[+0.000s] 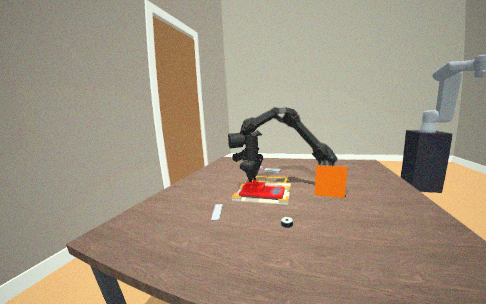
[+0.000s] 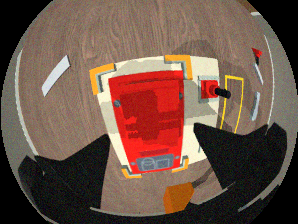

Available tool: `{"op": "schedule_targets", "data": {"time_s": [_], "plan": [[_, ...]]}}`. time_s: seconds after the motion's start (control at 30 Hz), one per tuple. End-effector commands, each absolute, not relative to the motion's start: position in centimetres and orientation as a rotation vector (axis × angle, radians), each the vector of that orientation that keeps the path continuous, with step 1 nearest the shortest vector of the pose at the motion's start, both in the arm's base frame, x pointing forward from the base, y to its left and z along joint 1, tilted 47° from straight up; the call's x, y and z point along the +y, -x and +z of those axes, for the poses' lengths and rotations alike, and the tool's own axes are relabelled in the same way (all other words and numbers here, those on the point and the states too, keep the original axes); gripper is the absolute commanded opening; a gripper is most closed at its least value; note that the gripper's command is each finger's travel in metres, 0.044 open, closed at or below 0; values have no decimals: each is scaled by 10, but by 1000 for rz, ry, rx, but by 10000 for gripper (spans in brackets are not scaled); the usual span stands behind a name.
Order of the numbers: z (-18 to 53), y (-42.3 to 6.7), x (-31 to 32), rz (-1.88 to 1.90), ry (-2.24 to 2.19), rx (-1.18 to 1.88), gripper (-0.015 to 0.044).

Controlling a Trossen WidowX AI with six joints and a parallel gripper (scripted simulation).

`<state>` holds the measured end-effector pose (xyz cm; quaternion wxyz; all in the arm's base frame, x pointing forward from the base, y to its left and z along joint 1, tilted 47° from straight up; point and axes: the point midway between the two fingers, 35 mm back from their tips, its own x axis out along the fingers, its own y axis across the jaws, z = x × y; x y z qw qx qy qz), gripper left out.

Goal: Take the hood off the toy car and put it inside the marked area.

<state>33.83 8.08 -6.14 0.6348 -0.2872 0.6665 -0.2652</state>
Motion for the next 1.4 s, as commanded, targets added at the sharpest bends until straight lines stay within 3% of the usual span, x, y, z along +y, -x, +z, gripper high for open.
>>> {"op": "schedule_targets", "data": {"time_s": [0.0,1.37], "plan": [[-63,-338,77,-606,663,1525,440],[-77,-336,59,-608,665,1524,440]]}}
